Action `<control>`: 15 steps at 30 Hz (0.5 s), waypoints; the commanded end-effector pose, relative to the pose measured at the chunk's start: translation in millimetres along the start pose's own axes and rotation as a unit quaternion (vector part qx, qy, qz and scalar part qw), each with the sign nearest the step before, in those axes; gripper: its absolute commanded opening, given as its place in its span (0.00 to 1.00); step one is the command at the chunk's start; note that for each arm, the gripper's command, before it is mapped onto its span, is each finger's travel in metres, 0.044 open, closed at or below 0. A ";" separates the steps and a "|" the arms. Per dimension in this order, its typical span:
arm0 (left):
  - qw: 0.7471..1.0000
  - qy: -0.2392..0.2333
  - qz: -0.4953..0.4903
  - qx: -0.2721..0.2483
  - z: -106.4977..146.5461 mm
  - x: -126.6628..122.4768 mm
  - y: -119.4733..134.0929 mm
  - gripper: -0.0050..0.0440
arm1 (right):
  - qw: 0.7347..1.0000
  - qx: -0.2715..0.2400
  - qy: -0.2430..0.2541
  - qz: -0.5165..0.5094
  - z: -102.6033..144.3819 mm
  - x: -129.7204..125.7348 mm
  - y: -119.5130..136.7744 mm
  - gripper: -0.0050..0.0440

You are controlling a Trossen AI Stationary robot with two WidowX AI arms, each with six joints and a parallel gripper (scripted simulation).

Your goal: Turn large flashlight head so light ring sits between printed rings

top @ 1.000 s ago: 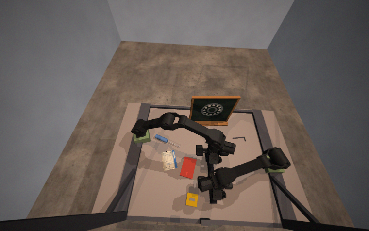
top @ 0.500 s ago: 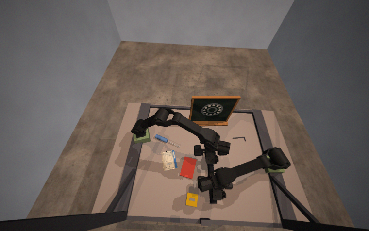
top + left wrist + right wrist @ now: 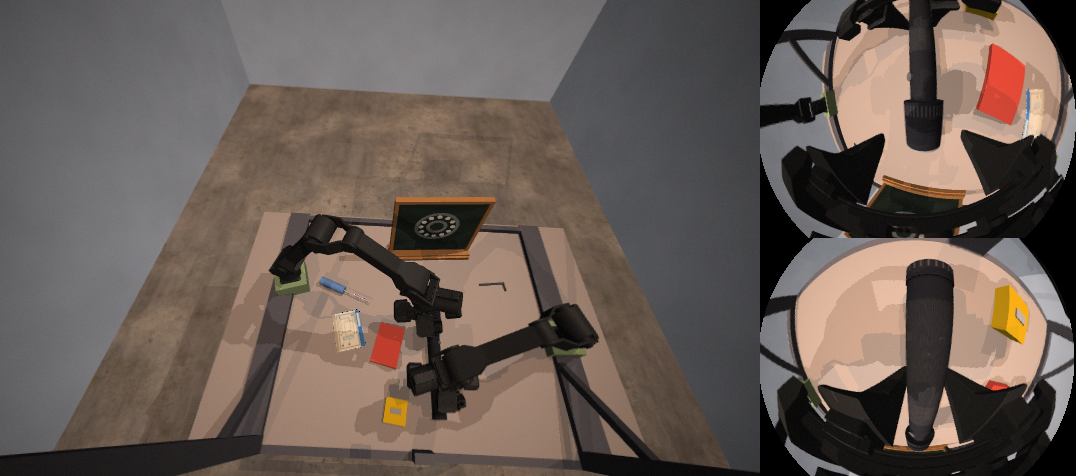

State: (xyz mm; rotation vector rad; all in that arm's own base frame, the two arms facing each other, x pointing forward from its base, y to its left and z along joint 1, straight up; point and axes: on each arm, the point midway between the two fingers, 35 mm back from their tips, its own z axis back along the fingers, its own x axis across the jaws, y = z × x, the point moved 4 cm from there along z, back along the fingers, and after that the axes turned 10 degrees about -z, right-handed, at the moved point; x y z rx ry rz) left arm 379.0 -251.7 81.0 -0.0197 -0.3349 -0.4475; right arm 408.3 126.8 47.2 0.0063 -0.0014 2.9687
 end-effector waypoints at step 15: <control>1.000 -0.008 0.002 0.000 8.0 1.0 1.1 1.00 | 1.000 -0.010 0.018 0.001 16.4 -3.4 -2.0 0.37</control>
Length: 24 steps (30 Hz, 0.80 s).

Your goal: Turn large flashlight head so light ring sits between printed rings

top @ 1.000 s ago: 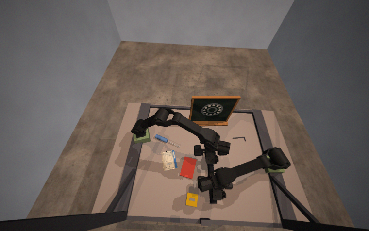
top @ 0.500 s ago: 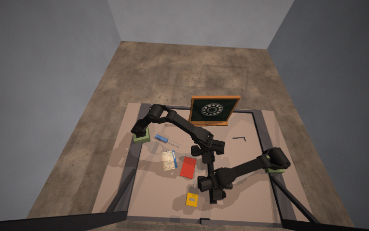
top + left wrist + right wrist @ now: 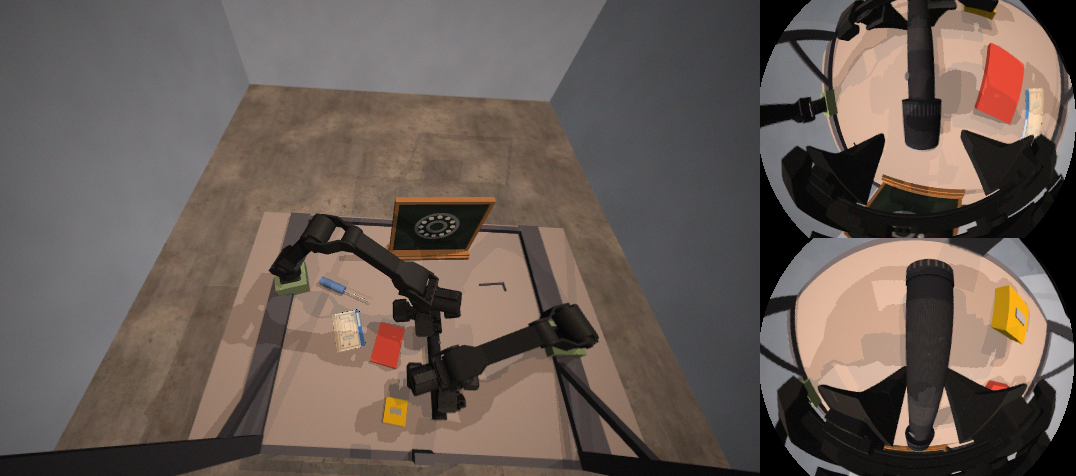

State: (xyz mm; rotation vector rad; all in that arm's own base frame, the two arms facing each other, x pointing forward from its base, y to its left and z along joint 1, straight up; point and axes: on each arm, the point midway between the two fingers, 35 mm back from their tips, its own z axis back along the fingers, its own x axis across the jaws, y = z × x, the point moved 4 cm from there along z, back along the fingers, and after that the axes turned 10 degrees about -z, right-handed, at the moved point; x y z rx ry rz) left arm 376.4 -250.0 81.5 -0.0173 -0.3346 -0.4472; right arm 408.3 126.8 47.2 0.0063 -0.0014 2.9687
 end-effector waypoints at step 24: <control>1.000 -0.006 0.001 -0.001 -22.0 3.5 0.3 1.00 | 1.000 -0.010 0.018 0.001 16.4 -3.4 -2.0 0.37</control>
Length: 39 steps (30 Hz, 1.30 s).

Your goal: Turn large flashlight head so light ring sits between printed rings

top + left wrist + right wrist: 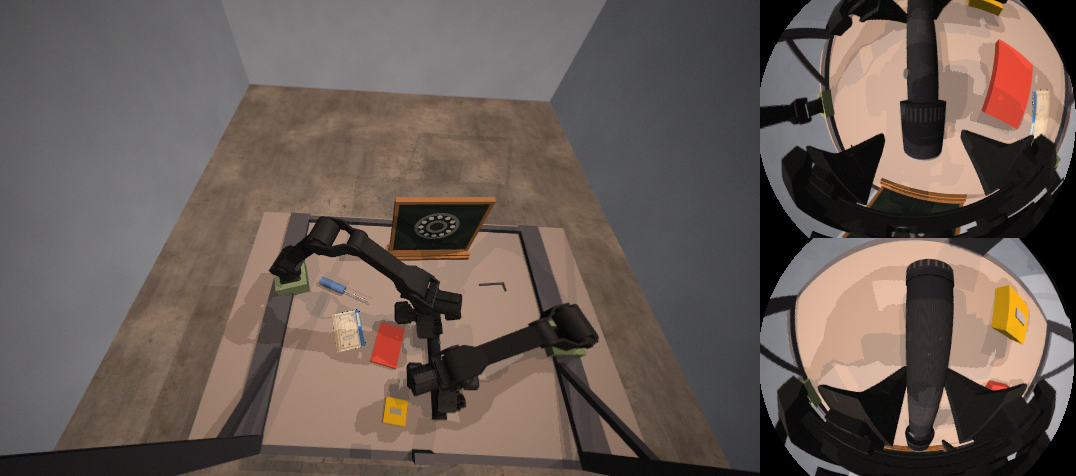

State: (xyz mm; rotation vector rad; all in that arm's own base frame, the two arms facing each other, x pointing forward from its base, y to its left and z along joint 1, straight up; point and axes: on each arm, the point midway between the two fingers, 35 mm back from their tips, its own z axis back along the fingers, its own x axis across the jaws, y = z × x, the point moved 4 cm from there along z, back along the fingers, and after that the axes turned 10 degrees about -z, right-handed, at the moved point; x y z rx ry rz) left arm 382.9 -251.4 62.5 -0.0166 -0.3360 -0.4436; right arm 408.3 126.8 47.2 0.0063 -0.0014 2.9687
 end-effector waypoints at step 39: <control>1.000 0.026 -0.001 -0.011 -27.2 10.6 -0.2 0.56 | 1.000 -0.010 0.018 0.001 16.4 -3.4 -2.0 0.37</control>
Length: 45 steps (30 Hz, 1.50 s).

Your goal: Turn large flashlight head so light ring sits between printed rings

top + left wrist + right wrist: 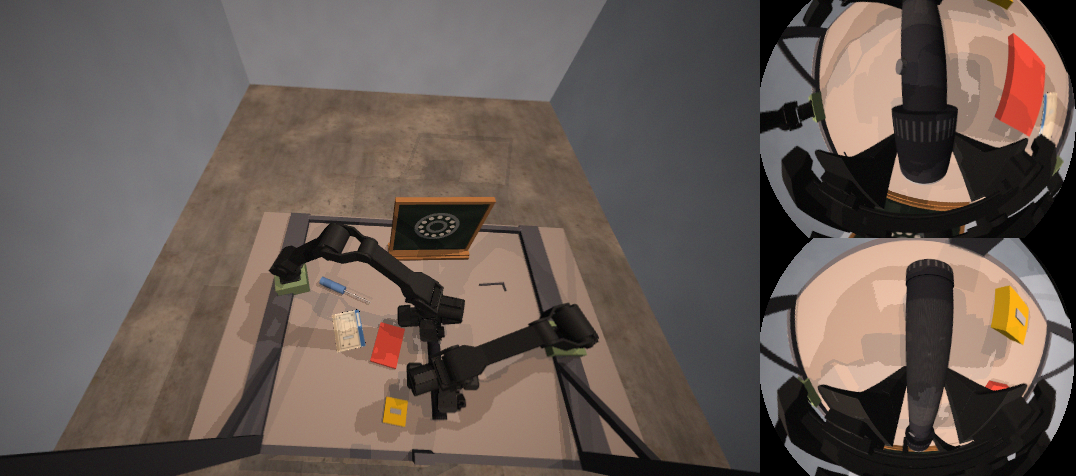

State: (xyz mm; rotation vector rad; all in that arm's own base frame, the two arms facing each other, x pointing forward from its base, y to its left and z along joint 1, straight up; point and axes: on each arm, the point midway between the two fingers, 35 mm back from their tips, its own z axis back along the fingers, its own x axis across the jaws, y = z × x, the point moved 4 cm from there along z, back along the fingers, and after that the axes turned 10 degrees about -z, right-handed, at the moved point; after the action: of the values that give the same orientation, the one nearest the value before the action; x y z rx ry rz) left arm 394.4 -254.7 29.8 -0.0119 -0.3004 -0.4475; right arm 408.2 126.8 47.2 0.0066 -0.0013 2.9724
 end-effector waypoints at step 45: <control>0.996 0.084 0.000 -0.022 25.6 21.1 2.4 1.00 | 1.000 -0.010 0.018 -0.001 16.4 -3.5 -2.0 0.37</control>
State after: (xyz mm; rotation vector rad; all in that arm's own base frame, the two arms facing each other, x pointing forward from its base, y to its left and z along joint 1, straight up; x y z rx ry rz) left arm 403.1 -256.3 33.2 0.0030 -0.0821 -0.4522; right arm 408.2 126.8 47.2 0.0069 -0.0014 2.9705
